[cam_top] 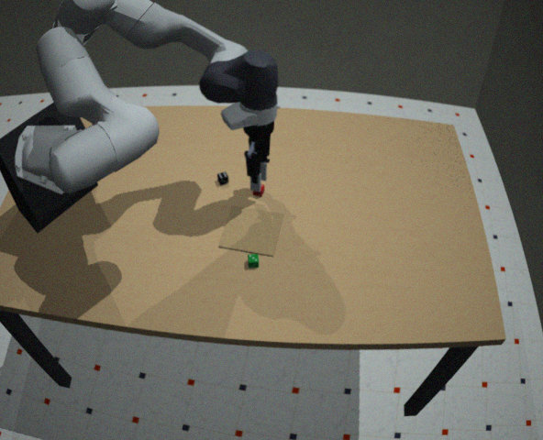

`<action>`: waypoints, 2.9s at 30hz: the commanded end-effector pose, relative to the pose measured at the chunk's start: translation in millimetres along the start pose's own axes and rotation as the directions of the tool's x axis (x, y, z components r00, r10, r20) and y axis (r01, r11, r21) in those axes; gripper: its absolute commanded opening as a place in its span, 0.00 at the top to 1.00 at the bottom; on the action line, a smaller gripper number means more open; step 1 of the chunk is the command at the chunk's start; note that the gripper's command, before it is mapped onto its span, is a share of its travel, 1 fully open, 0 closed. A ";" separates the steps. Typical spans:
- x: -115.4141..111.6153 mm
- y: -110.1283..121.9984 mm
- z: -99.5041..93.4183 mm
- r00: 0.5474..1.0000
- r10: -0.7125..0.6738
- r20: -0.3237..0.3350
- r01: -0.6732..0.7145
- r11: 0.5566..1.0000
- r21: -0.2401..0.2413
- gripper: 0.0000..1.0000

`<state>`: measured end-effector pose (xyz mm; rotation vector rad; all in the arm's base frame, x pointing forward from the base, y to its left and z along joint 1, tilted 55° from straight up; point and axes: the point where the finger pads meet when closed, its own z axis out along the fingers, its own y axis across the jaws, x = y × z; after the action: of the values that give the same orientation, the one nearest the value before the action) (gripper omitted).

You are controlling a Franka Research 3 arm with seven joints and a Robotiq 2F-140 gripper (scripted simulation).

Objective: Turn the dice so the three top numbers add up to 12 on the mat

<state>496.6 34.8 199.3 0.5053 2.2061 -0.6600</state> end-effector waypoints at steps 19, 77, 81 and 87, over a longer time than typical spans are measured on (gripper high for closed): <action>-1.0 0.9 0.4 1.000 -0.005 0.002 0.005 1.000 -0.002 0.75; -1.1 0.9 31.3 1.000 -0.005 0.002 0.005 1.000 -0.002 0.75; -1.1 0.9 31.3 1.000 -0.005 0.002 0.005 1.000 -0.002 0.75; -1.1 0.9 31.3 1.000 -0.005 0.002 0.005 1.000 -0.002 0.87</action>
<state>514.2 16.6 182.0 0.5060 2.2059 -0.6588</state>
